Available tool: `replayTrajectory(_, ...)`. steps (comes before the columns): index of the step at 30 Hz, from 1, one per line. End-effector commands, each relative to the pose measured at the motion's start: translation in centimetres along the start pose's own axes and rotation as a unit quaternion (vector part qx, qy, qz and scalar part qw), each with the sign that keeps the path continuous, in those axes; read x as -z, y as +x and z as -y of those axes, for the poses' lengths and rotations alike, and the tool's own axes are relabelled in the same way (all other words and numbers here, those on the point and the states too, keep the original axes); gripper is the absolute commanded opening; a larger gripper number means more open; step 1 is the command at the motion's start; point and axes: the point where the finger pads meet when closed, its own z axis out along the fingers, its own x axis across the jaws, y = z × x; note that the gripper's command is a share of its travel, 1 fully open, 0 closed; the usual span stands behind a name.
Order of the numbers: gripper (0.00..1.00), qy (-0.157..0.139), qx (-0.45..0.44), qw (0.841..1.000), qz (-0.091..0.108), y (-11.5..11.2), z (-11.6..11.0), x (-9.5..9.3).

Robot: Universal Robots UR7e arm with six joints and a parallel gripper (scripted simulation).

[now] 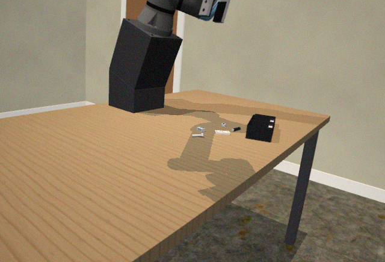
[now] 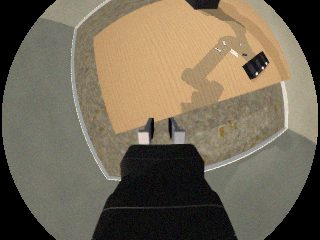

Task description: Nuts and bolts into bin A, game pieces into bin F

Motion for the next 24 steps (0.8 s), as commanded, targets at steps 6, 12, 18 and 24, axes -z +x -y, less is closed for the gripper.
replayTrajectory(6, 0.31, -0.001, 0.0, 1.0, 0.001, 1.8, -0.5, -8.2)
replayTrajectory(12, 0.31, -0.003, 0.0, 1.0, 0.002, 2.6, -0.9, -12.1)
replayTrajectory(18, 0.31, -0.003, 0.0, 1.0, 0.002, 2.8, -1.0, -12.9)
replayTrajectory(24, 0.31, -0.003, 0.014, 1.0, -0.009, 5.8, 0.7, -12.3)
